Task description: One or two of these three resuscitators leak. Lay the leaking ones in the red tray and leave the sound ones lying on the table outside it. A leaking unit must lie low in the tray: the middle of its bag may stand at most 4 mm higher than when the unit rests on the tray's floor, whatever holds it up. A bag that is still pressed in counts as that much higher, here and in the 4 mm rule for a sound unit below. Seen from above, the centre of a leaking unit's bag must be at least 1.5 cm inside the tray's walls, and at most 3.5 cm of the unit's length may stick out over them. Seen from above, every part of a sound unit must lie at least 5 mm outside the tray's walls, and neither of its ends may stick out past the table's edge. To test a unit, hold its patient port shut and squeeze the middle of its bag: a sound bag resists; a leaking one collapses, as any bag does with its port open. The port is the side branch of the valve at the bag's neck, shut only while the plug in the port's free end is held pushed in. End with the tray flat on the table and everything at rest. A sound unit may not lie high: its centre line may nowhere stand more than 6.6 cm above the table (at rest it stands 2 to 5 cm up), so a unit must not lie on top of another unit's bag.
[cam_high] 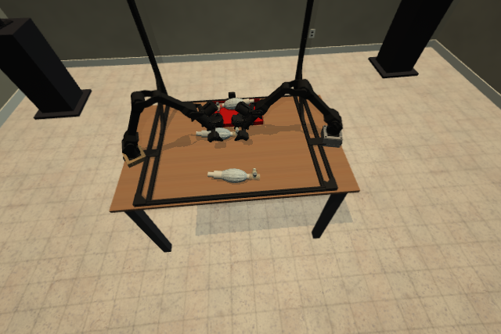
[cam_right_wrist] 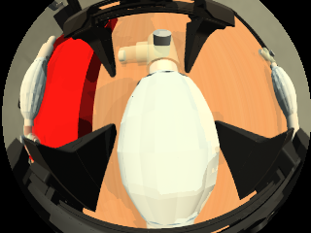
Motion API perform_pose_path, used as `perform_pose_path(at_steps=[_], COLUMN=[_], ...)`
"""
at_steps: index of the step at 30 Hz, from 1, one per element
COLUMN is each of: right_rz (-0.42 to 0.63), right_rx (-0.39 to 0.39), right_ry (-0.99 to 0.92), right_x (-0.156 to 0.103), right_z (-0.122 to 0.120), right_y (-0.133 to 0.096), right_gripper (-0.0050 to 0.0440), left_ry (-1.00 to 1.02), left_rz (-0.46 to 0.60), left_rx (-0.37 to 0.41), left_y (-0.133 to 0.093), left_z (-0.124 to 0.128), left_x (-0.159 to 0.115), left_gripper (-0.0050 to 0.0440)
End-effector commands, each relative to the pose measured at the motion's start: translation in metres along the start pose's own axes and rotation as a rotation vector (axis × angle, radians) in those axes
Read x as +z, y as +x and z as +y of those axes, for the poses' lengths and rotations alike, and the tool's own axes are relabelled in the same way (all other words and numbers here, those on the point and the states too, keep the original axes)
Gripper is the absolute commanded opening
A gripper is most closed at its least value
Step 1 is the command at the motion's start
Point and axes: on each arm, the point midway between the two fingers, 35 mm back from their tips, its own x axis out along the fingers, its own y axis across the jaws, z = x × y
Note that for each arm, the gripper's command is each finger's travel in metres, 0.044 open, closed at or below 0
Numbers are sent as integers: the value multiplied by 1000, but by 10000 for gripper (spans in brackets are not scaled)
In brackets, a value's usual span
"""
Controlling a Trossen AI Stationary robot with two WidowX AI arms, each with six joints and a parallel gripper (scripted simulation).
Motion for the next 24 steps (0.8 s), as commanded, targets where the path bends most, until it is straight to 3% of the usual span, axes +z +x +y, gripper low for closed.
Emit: perform_pose_path(at_steps=[1,17,18,24], right_rz=[-2,-2,-4,-4], right_rx=[0,0,0,0], right_ry=[2,2,0,0], right_x=[0,0,1,1], right_z=[0,0,0,0], right_y=[0,0,0,0], right_gripper=[440,440,440,440], left_ry=[1,1,1,1], left_rz=[3,3,3,3], left_rx=[0,0,0,0], left_y=[0,0,-56,-72], left_z=[0,0,1,1], left_x=[-1,-1,41,53], left_gripper=[440,440,440,440])
